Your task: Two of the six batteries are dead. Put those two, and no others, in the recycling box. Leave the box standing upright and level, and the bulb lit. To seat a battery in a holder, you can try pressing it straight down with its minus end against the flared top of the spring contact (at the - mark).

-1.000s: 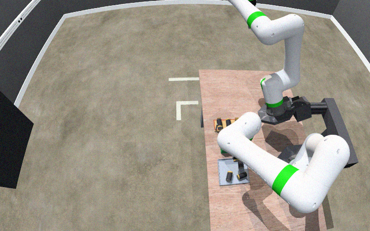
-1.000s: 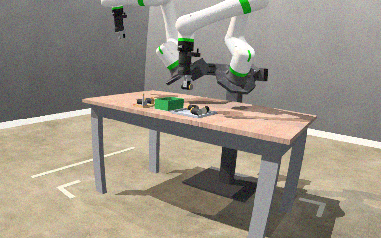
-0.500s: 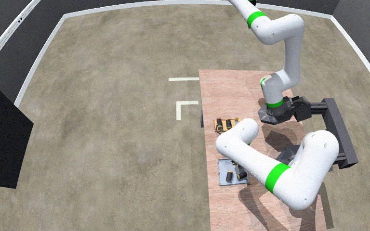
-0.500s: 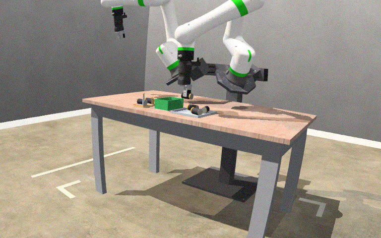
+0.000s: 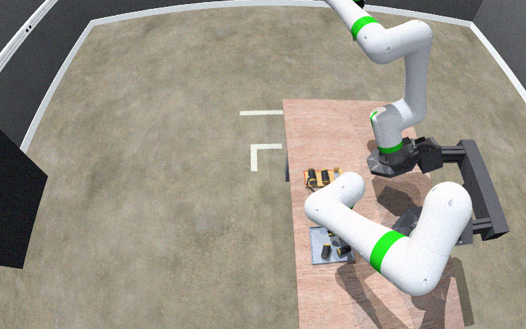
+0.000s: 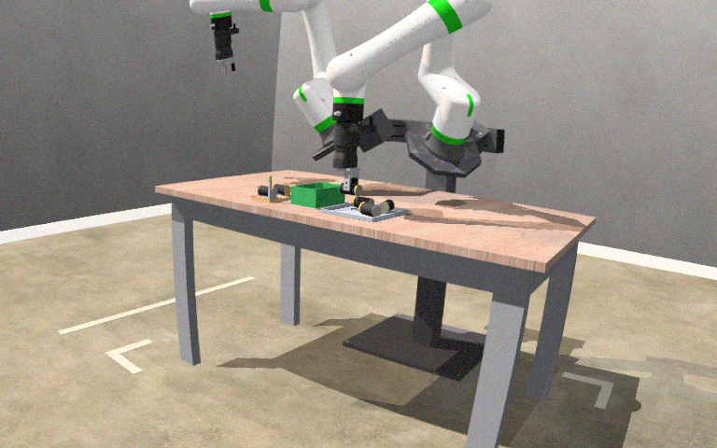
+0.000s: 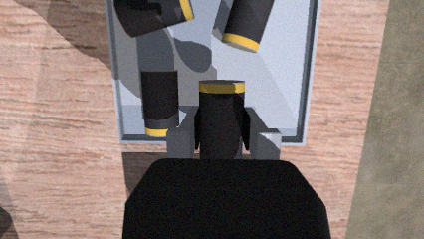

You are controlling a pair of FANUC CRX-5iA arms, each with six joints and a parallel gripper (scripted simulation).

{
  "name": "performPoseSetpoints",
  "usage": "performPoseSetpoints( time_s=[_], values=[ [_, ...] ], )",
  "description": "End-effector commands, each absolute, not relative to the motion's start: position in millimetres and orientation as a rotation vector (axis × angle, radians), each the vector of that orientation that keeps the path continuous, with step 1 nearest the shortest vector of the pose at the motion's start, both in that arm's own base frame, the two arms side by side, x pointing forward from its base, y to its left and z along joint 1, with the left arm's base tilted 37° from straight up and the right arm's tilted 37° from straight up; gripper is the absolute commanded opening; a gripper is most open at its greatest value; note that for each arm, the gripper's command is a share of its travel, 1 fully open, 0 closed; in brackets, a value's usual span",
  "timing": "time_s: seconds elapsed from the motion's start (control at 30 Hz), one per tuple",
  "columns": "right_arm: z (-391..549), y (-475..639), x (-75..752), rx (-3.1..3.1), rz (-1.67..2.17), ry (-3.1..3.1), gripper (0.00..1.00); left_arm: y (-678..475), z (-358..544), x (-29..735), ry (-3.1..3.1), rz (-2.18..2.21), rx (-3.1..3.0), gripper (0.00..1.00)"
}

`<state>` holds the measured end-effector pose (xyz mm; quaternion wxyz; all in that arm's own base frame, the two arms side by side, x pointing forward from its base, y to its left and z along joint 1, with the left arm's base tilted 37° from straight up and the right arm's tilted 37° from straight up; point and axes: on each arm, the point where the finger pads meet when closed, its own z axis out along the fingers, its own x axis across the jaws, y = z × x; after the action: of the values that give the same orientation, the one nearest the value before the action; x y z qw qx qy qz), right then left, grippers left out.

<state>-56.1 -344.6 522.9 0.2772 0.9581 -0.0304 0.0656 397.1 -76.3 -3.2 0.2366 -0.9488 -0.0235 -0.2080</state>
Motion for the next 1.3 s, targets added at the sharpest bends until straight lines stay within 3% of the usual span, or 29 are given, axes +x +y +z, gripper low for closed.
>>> performPoseSetpoints(
  time_s=[0.0, 1.27],
  values=[
    [524, -344, -57, 2.57, 0.176, -0.083, 1.0, -77, -3, 397, -0.065, -0.572, -2.603, 0.57],
    [524, -344, -57, 2.57, 0.176, -0.083, 1.0, -57, -39, 415, -0.065, -0.572, -2.602, 0.57]
  ],
)
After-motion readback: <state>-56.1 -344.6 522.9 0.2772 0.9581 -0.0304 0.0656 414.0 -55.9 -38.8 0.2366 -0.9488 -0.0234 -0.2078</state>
